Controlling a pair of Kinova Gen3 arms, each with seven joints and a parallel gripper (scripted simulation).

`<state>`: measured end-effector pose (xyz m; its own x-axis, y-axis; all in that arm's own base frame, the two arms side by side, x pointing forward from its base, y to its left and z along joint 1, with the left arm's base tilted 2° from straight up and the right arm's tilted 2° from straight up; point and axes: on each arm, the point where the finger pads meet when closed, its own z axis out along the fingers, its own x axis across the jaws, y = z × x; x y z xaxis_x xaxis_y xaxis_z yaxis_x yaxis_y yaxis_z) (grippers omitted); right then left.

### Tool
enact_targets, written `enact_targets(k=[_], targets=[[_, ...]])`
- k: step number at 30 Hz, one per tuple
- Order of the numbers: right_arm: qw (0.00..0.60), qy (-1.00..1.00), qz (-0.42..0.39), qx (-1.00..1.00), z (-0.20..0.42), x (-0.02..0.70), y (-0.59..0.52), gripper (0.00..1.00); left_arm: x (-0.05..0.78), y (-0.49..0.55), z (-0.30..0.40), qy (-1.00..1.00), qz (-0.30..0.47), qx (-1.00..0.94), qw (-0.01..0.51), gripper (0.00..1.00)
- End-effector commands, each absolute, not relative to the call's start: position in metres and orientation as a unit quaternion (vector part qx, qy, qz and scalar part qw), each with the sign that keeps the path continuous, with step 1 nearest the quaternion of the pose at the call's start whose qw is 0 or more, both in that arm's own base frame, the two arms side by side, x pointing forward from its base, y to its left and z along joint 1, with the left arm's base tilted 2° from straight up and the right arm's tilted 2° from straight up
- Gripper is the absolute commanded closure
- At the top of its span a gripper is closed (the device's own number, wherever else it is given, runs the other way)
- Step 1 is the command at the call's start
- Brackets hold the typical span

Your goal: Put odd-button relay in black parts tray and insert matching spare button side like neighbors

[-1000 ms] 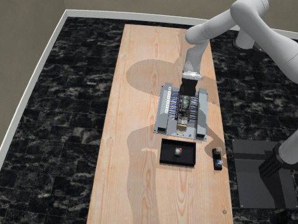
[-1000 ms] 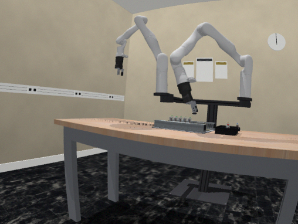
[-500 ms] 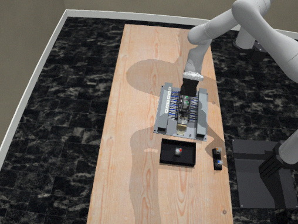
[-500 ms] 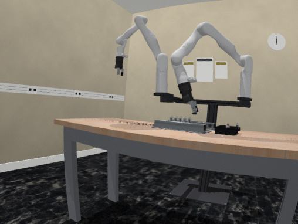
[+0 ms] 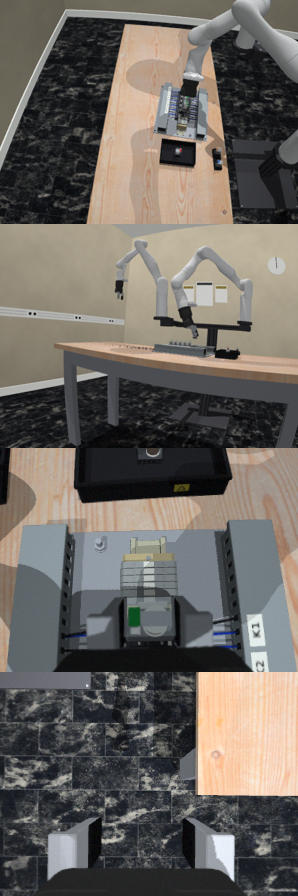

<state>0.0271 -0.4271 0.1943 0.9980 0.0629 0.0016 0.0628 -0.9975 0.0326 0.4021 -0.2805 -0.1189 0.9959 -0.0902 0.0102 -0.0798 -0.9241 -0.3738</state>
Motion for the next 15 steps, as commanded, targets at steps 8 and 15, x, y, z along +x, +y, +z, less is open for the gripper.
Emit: enact_targets(k=[8,15], targets=[[0.017,0.031,0.001,0.999,0.195,0.0271,-0.4275,0.0,0.403,-0.2812,-0.1254,0.043,-0.015,-0.981,0.189,1.0],[0.017,0.031,0.001,0.999,0.195,0.0271,-0.4275,0.0,0.4031,-0.2812,-0.1292,0.043,-0.015,-0.981,0.189,1.0]])
